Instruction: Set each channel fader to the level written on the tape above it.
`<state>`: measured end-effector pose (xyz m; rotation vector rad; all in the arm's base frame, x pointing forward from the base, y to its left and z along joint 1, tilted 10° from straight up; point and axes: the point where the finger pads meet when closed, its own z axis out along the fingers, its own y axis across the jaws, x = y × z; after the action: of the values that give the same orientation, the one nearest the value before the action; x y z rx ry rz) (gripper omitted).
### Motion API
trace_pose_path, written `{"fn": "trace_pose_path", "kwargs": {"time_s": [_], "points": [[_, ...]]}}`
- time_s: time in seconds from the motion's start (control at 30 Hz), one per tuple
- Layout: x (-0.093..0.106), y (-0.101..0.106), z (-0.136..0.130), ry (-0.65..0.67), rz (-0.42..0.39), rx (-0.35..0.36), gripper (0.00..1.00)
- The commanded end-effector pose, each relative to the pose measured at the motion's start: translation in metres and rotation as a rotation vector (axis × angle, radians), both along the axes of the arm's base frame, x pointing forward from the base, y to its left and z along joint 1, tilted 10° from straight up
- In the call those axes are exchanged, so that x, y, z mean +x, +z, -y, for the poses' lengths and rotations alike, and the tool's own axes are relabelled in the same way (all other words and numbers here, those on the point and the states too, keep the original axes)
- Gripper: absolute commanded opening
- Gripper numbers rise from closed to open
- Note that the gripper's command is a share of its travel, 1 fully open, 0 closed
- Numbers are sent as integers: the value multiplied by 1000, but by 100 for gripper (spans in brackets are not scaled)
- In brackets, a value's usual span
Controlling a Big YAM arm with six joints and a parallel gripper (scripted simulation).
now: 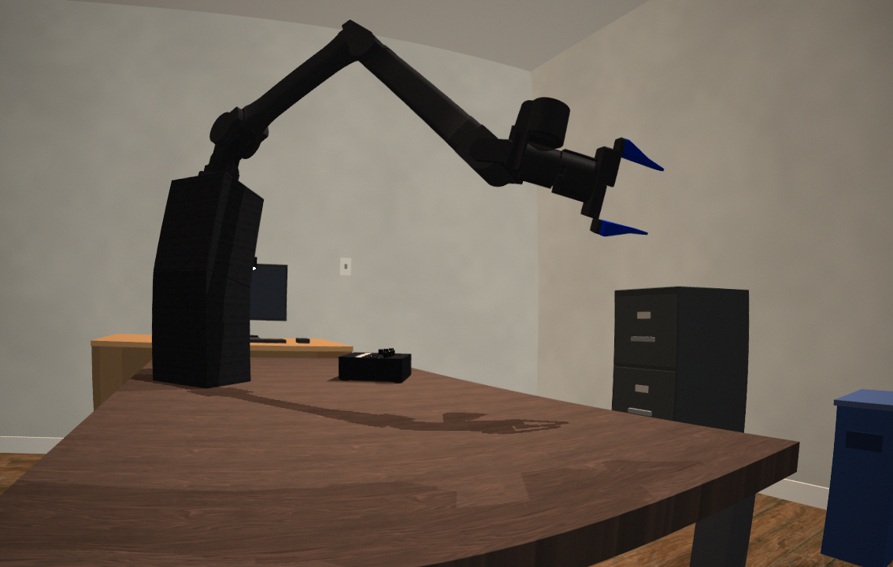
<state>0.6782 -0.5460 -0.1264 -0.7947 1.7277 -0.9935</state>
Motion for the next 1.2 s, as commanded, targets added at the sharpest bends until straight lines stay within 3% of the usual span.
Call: {"fn": "trace_pose_path", "kwargs": {"time_s": [0.0,0.07,0.17,0.2,0.23,0.27,0.3,0.33,0.4,0.43,0.47,0.53,0.57,0.6,0.63,0.67,0.7,0.73,0.77,0.83,0.87,0.97,1.03,1.07,1.1,1.13,1.17], "points": [[24,39,-19,18,24,32,100],[37,34,-52,31,-3,113,100],[44,30,-75,39,-24,167,100],[46,22,-96,47,-50,230,100],[51,26,-103,47,-50,230,100],[51,15,-126,54,-83,301,100],[57,20,-135,54,-83,301,100],[56,9,-160,59,-124,377,100],[56,9,-160,59,-124,377,100],[63,8,-212,60,-171,456,100],[58,-5,-237,58,-226,536,100],[62,3,-256,58,-226,536,100],[55,-7,-293,50,-288,615,100],[56,-3,-301,50,-288,615,100],[46,-14,-336,36,-355,690,100],[46,-9,-346,36,-355,690,100],[32,-20,-379,16,-427,759,100],[31,-15,-392,16,-427,759,100],[15,-25,-421,-11,-502,820,100],[12,-20,-435,-11,-502,820,100],[-11,-24,-476,-43,-577,872,100],[-11,-24,-476,-43,-577,872,100],[-65,-31,-546,-123,-722,945,100],[-65,-31,-546,-123,-722,945,100],[-94,-33,-573,-167,-788,968,100],[-95,-33,-574,-167,-788,968,100],[-124,-34,-598,-212,-847,981,100]]}}
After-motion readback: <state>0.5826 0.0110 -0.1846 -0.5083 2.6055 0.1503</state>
